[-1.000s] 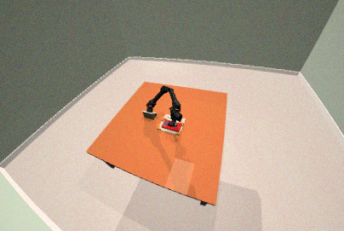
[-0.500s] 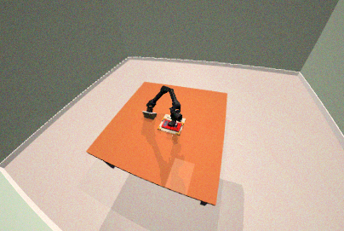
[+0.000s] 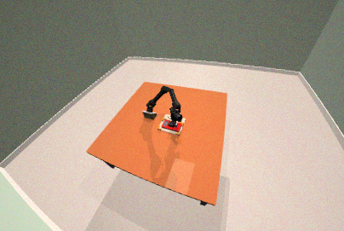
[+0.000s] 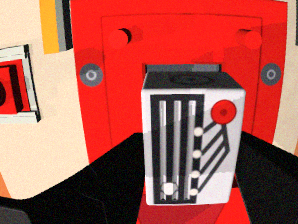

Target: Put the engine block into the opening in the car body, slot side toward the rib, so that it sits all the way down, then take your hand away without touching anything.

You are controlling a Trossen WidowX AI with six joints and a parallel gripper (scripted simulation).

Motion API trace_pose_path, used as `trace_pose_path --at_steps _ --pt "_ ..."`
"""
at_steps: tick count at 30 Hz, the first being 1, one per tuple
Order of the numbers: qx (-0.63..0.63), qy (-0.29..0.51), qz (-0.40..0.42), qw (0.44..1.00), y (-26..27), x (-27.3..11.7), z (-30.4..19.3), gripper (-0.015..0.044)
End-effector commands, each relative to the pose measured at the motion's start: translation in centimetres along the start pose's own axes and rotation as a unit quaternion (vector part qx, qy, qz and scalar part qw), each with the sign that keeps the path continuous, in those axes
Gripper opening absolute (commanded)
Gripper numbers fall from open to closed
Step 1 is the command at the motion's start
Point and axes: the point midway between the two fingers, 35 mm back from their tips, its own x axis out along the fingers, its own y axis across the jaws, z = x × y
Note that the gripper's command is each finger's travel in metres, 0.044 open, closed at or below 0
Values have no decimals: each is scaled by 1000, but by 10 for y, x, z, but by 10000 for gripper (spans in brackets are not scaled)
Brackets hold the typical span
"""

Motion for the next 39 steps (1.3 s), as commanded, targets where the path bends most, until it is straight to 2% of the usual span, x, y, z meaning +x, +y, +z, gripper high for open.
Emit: trace_pose_path --at_steps 1,39 --pt "3 -1 2 1000 0 1 0 160" --pt "3 -1 2 1000 0 10 0 160"
